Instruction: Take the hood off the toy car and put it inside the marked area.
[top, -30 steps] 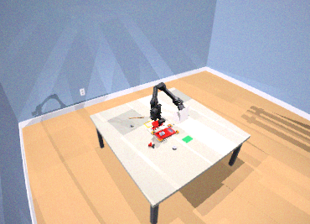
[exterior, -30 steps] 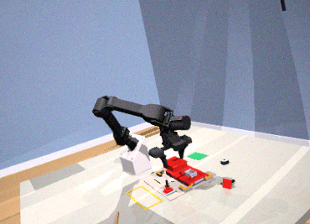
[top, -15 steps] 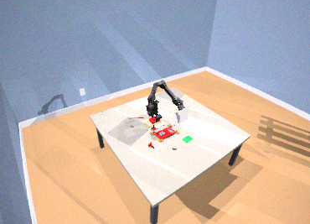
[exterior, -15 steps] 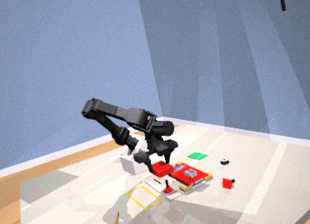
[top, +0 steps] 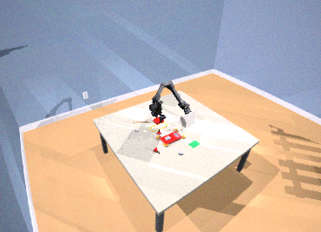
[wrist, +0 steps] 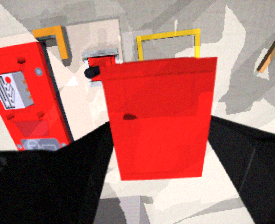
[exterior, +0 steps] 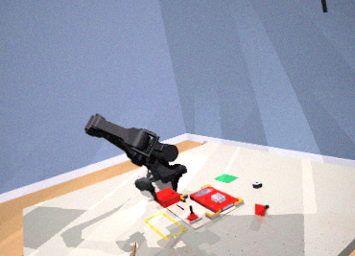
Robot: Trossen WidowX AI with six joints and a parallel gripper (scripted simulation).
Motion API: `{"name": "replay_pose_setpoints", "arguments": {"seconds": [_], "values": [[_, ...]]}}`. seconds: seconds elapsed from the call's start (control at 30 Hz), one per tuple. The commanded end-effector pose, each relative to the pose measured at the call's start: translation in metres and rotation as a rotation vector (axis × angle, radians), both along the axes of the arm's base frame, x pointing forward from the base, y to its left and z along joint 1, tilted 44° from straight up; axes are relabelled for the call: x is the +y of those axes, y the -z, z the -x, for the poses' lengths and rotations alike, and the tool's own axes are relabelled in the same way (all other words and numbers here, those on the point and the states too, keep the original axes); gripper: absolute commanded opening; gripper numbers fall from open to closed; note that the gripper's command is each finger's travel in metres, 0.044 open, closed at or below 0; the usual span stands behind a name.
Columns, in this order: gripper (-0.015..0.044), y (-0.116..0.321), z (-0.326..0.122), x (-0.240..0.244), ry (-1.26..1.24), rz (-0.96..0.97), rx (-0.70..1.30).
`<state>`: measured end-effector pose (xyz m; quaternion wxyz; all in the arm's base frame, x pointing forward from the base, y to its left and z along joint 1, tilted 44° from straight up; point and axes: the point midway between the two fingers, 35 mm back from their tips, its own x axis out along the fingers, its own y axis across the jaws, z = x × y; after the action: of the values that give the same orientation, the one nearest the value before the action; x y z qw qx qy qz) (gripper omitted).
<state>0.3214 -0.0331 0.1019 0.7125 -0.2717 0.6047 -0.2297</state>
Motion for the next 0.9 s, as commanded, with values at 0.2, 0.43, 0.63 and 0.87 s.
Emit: {"name": "replay_pose_setpoints", "arguments": {"seconds": [0.2, 0.43, 0.63, 0.87], "values": [[0.0000, -0.016, 0.018, -0.024, 0.002, 0.016, 0.005], [0.0000, -0.014, 0.017, -0.026, 0.002, 0.016, 0.005], [0.0000, -0.011, 0.016, -0.029, 0.002, 0.016, 0.005], [0.0000, -0.007, 0.014, -0.032, 0.002, 0.015, 0.005]]}}
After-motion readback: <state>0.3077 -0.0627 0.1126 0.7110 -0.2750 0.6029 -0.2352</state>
